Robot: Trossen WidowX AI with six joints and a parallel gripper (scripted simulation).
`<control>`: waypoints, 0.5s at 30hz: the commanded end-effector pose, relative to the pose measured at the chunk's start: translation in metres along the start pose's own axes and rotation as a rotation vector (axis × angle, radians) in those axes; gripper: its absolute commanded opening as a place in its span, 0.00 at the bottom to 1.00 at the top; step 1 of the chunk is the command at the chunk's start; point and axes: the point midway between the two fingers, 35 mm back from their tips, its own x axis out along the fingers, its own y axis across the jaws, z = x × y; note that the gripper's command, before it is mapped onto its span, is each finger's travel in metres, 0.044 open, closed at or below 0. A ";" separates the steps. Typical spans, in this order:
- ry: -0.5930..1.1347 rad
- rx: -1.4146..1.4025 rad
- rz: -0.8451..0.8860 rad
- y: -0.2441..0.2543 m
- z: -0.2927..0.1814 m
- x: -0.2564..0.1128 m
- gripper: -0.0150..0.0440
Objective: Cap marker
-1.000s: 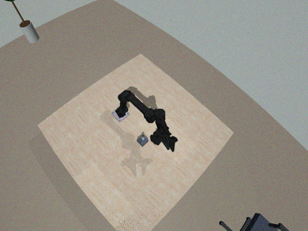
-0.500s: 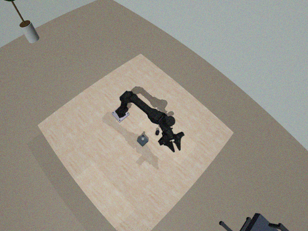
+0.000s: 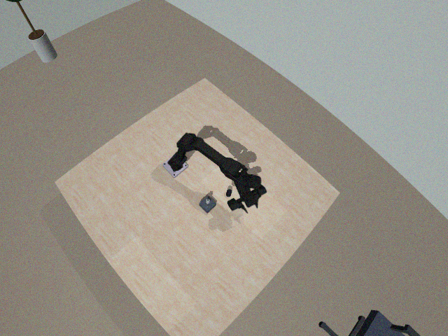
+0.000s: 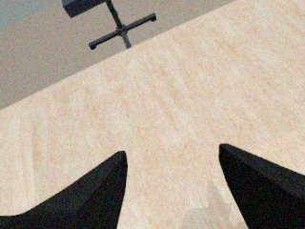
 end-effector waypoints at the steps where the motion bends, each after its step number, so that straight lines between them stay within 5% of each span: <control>1: 0.336 -0.585 0.063 0.000 -0.081 -0.006 0.68; 15: 0.772 -1.311 0.395 -0.016 -0.178 -0.052 0.68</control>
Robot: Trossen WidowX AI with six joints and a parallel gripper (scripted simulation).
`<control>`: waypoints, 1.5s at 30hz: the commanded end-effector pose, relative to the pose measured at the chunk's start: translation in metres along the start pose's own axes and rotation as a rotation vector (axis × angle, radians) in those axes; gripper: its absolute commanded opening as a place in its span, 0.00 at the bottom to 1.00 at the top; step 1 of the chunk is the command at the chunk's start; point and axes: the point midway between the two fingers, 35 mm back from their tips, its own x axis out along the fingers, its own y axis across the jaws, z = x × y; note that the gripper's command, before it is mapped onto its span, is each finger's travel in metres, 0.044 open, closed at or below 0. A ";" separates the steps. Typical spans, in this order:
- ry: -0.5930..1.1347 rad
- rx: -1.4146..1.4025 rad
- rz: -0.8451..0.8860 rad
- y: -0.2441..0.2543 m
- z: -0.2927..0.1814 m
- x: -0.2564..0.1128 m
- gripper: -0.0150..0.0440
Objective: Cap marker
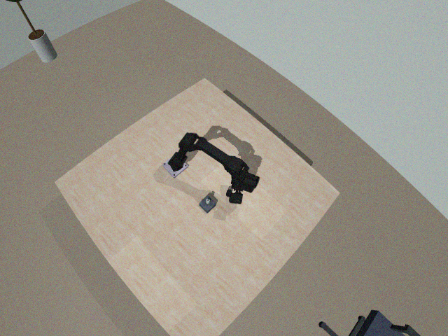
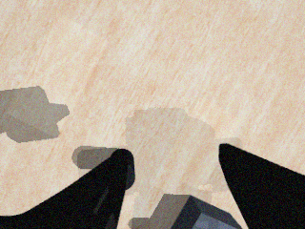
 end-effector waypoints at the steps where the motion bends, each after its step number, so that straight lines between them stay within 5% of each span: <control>1: 0.172 -0.416 0.197 0.039 -0.042 0.001 0.68; 12: 0.172 -0.416 0.197 0.036 -0.040 0.002 0.68; 17: 0.172 -0.416 0.197 0.041 -0.047 0.034 0.68; 45: 0.171 -0.415 0.196 0.046 -0.055 0.078 0.68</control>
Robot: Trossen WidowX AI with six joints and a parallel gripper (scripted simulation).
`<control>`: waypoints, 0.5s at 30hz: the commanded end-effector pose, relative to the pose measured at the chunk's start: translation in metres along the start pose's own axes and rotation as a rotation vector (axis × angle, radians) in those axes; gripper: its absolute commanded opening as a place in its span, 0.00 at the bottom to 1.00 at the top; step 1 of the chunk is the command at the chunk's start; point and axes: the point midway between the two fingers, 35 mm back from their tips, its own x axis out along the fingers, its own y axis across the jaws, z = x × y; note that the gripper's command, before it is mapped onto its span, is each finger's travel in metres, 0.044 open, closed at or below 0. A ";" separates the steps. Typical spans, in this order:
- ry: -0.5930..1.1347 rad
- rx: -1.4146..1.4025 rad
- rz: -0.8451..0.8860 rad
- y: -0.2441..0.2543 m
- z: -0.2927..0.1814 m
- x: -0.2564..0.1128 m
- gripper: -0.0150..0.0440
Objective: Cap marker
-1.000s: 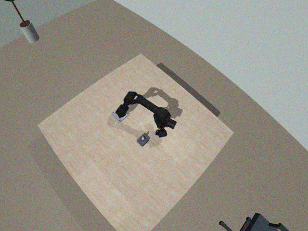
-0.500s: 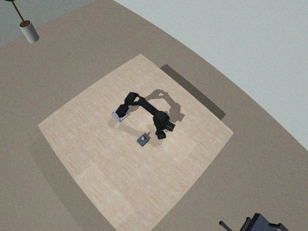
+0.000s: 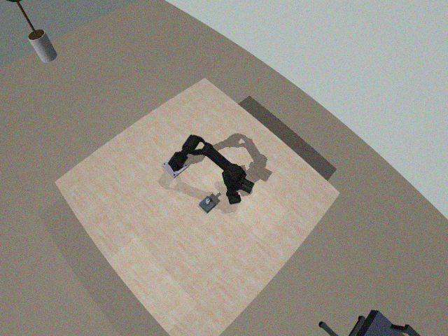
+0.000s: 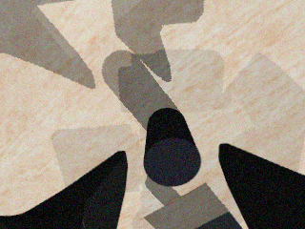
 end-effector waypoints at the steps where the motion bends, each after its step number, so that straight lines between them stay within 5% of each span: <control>1: -0.003 -0.003 0.003 0.001 0.000 0.007 0.68; 15: -0.002 -0.004 0.003 0.001 -0.001 0.029 0.68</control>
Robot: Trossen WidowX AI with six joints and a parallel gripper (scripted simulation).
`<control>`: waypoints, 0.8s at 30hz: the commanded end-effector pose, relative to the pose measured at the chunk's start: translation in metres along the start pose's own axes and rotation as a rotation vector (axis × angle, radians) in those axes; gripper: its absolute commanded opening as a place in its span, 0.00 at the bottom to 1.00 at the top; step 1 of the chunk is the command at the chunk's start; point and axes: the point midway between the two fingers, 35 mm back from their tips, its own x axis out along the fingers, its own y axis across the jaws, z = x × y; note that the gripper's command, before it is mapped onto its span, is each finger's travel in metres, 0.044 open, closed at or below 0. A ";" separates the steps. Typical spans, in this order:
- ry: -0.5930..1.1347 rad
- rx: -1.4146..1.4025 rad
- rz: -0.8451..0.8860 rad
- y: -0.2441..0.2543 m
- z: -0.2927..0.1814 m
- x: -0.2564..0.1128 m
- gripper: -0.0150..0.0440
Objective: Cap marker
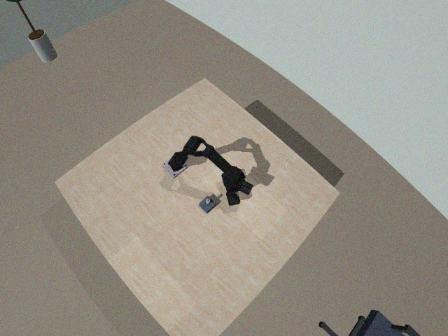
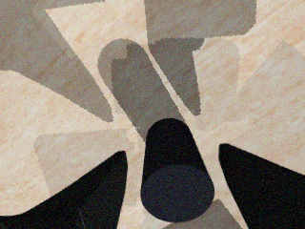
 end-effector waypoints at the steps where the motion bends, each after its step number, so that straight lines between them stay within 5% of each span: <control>1: -0.003 -0.003 0.003 0.001 0.000 0.006 0.68; 6: -0.003 -0.003 0.003 0.000 0.000 0.006 0.50; 15: -0.003 -0.003 0.003 0.000 0.000 0.006 0.40; 18: -0.003 -0.003 0.003 0.000 0.000 0.002 0.27; 24: -0.003 -0.003 0.002 -0.001 0.001 -0.015 0.25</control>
